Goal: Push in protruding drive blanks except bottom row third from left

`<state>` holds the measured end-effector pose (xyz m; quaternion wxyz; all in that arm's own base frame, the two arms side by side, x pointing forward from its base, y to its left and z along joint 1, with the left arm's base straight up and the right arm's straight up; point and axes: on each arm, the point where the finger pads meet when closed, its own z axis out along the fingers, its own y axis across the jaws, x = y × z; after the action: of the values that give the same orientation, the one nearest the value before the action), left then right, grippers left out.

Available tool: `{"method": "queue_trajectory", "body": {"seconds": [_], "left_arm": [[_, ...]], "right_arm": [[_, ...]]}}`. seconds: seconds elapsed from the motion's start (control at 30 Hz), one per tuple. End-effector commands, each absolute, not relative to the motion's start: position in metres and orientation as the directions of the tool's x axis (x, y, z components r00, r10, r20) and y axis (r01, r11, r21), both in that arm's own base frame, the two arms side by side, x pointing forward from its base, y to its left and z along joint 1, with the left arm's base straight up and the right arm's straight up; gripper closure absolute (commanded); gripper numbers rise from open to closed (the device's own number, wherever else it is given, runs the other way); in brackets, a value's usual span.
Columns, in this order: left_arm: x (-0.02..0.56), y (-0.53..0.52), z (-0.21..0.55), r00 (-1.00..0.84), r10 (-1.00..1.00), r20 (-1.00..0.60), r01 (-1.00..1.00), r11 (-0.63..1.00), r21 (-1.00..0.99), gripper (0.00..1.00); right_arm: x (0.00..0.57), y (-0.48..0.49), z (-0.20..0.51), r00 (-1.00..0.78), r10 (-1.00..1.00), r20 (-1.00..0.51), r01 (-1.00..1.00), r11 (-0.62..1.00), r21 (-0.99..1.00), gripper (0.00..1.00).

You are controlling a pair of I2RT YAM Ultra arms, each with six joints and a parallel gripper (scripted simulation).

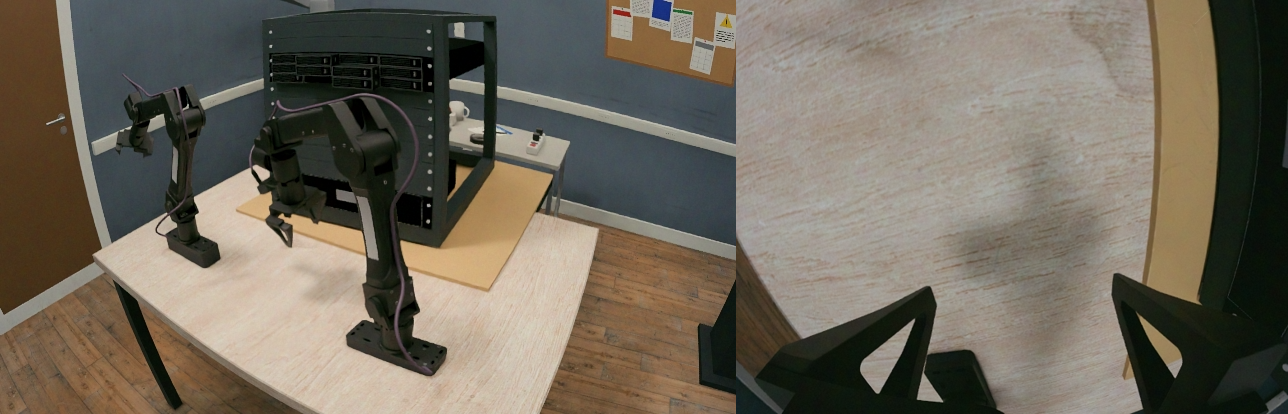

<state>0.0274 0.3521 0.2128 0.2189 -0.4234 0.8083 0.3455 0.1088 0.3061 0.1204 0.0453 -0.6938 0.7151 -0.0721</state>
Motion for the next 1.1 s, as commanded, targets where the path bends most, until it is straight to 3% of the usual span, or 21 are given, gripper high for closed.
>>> {"method": "queue_trajectory", "body": {"seconds": [0.0,0.8,1.07], "left_arm": [[0.025,0.379,0.27,-0.435,-0.42,-0.797,-0.899,0.261,0.353,0.0],[0.007,0.4,0.382,-0.095,-0.112,-0.989,-0.995,0.031,0.092,0.0],[0.002,0.398,0.415,-0.003,-0.003,-1.0,-1.0,0.008,0.002,0.0]], "right_arm": [[0.119,0.333,0.146,-0.07,-0.991,-0.116,-0.964,0.097,-0.246,0.0],[0.151,0.376,0.178,-0.29,-0.857,-0.425,-0.826,0.449,-0.341,0.0],[0.164,0.391,0.217,-0.365,-0.694,-0.62,-0.721,0.632,-0.284,0.0]]}}
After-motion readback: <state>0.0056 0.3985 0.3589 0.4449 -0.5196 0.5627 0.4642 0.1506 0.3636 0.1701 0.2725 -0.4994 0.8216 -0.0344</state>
